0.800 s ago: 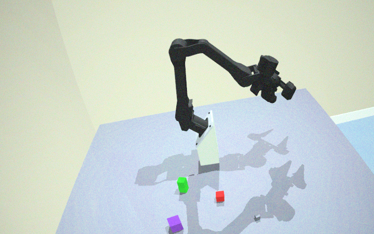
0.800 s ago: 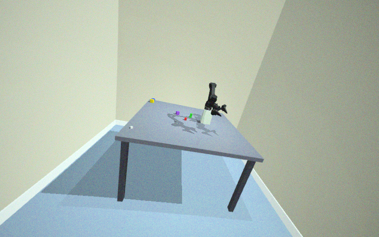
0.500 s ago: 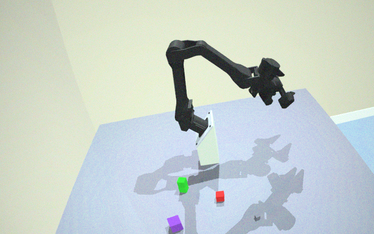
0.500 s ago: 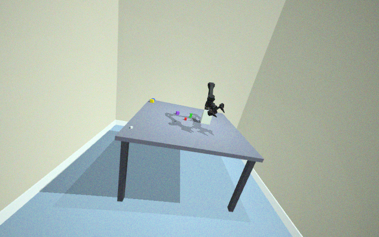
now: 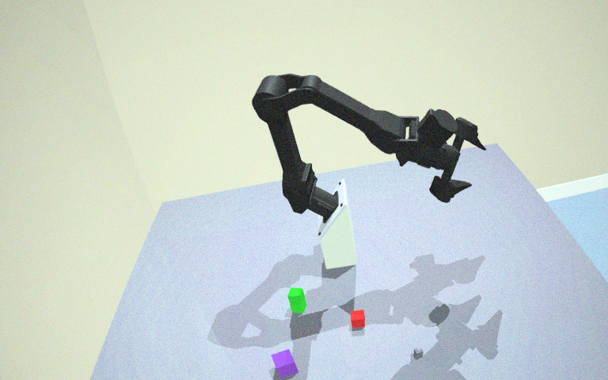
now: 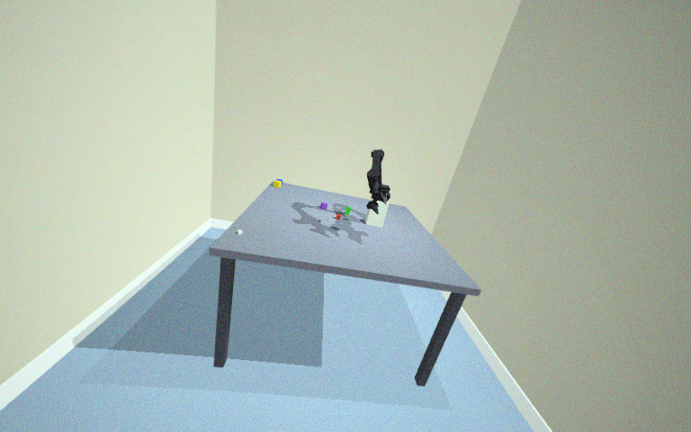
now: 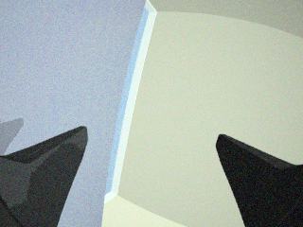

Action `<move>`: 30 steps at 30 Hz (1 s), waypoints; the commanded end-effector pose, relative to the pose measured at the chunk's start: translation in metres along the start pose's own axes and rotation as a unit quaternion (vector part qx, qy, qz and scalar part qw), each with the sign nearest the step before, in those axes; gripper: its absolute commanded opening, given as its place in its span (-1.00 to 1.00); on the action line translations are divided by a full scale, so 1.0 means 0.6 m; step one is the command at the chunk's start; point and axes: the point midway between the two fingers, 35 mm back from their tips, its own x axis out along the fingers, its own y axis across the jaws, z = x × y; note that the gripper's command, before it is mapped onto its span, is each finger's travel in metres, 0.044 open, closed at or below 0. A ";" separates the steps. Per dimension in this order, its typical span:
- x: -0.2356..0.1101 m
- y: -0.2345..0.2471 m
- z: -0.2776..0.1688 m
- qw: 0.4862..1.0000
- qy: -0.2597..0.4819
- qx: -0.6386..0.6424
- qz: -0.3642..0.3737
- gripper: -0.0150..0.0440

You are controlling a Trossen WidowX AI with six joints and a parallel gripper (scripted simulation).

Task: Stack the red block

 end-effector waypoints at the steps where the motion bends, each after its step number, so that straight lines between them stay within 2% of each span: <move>1: -0.019 0.018 -0.033 0.993 0.030 0.111 0.019 1.00; 7: -0.050 0.064 -0.079 0.949 0.082 0.301 0.052 1.00; 14: -0.093 0.124 -0.121 0.849 0.149 0.502 0.075 1.00; 21: -0.141 0.189 -0.151 0.705 0.220 0.669 0.082 1.00; 30: -0.209 0.274 -0.173 0.477 0.310 0.820 0.067 1.00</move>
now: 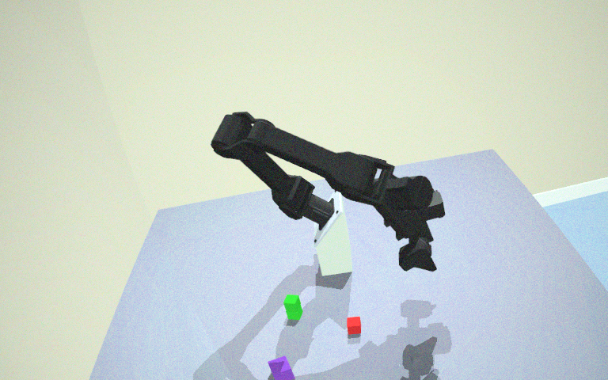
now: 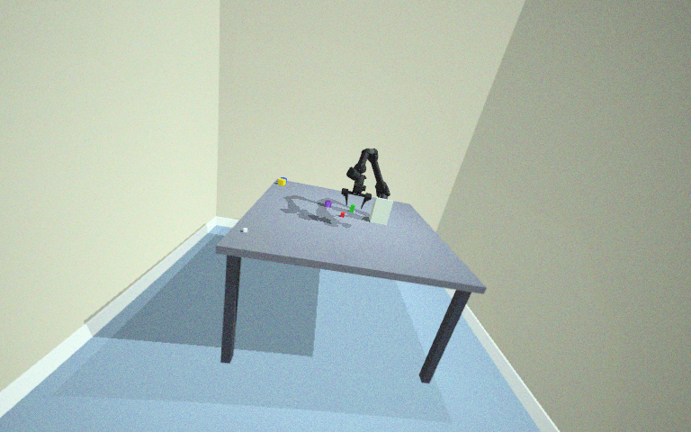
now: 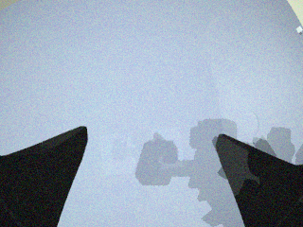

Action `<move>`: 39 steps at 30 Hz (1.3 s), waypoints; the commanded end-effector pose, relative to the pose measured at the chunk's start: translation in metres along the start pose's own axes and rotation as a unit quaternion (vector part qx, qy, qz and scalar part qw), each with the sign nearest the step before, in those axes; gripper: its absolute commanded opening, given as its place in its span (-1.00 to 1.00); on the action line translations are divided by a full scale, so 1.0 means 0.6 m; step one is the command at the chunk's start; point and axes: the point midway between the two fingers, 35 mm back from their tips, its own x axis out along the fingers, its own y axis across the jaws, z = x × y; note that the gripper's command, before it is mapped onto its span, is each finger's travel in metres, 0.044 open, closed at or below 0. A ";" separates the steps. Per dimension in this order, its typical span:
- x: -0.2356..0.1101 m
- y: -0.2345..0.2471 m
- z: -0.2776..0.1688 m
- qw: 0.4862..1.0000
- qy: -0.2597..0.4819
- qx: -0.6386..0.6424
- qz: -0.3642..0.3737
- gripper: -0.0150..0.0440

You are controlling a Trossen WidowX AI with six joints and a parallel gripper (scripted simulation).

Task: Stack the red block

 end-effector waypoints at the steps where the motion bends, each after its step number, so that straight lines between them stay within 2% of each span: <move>1: -0.007 -0.027 -0.032 0.994 0.030 0.104 -0.016 1.00; 10: -0.024 -0.075 -0.131 0.925 0.108 0.357 -0.068 1.00; 17: -0.042 -0.102 -0.209 0.829 0.153 0.523 -0.125 1.00; 25: -0.063 -0.118 -0.280 0.713 0.181 0.650 -0.189 1.00; 32: -0.059 -0.118 -0.282 0.710 0.182 0.653 -0.191 1.00; 39: -0.007 -0.119 -0.313 0.710 0.182 0.653 -0.191 1.00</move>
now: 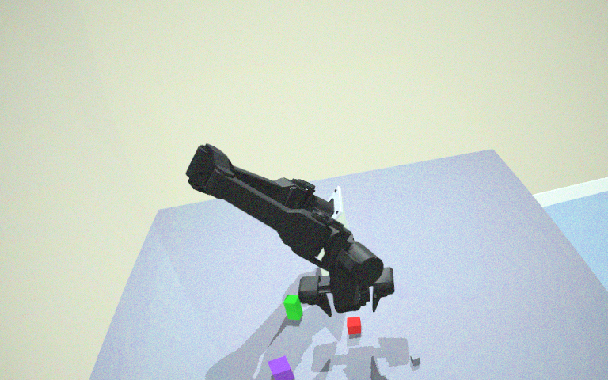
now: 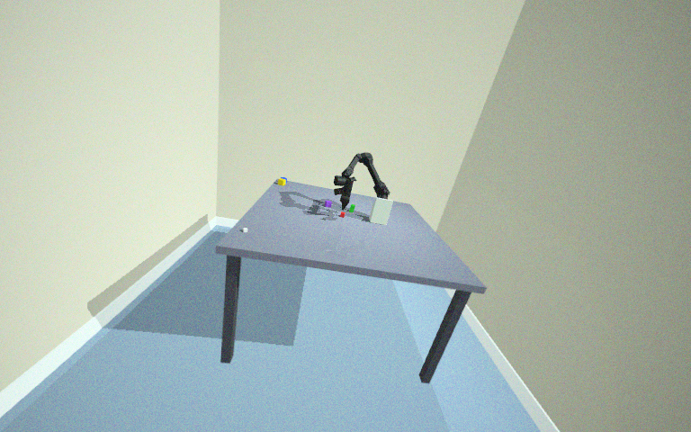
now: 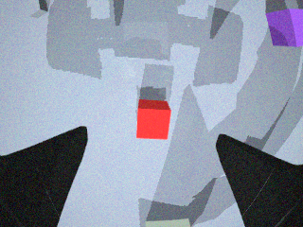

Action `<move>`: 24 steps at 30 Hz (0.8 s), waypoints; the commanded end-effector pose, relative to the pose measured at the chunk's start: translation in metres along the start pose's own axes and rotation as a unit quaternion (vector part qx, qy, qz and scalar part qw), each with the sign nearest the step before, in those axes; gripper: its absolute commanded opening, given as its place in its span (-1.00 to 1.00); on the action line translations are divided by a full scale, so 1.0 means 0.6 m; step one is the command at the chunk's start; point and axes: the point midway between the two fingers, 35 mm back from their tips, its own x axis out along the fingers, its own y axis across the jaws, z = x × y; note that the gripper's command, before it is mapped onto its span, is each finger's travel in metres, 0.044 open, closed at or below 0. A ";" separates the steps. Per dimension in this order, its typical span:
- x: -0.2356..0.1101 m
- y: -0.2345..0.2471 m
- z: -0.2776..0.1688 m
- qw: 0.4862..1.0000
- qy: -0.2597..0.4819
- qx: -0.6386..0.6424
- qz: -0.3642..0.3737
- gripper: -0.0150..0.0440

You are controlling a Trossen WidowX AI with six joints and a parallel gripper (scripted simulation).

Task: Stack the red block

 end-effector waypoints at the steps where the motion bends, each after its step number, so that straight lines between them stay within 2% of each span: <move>1: 0.031 -0.003 -0.009 1.000 0.005 -0.007 -0.006 1.00; 24: 0.081 -0.003 -0.011 1.000 0.005 -0.007 -0.006 1.00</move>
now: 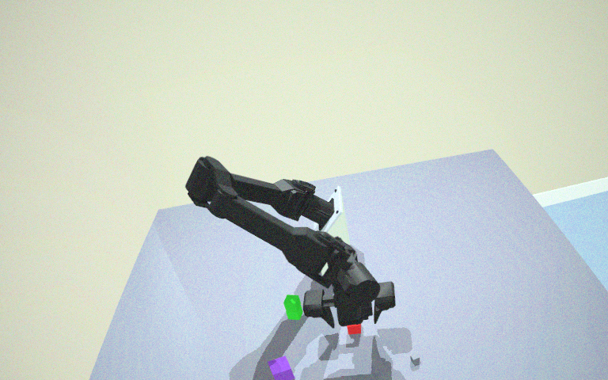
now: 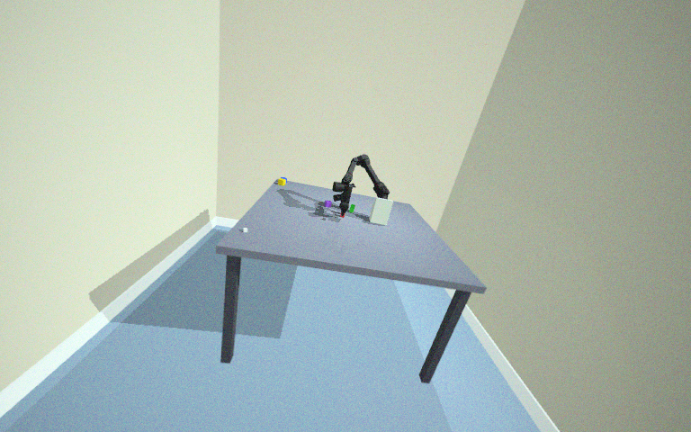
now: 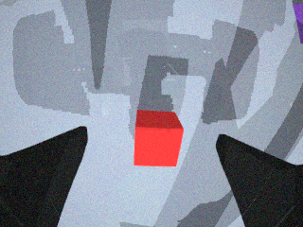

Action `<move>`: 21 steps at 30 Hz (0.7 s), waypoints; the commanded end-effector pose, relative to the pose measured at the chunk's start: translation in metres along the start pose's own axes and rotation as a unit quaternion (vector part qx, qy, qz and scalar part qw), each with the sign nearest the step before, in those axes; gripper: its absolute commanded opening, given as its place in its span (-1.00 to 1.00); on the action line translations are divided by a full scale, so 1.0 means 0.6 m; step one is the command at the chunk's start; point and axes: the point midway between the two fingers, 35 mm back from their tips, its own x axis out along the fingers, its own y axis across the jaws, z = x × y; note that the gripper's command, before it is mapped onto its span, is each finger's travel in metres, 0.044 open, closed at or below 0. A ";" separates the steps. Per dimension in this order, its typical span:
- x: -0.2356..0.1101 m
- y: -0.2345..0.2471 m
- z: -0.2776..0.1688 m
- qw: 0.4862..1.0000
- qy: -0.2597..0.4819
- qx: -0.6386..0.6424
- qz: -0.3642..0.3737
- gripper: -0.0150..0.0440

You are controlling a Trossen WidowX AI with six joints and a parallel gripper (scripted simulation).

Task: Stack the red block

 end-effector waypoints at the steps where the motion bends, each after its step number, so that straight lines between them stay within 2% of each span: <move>1: 0.011 -0.002 -0.004 1.000 0.001 -0.005 -0.003 1.00; 19: 0.020 -0.002 -0.005 1.000 0.002 -0.005 -0.004 1.00; 21: 0.020 -0.002 -0.005 1.000 0.002 -0.005 -0.004 0.82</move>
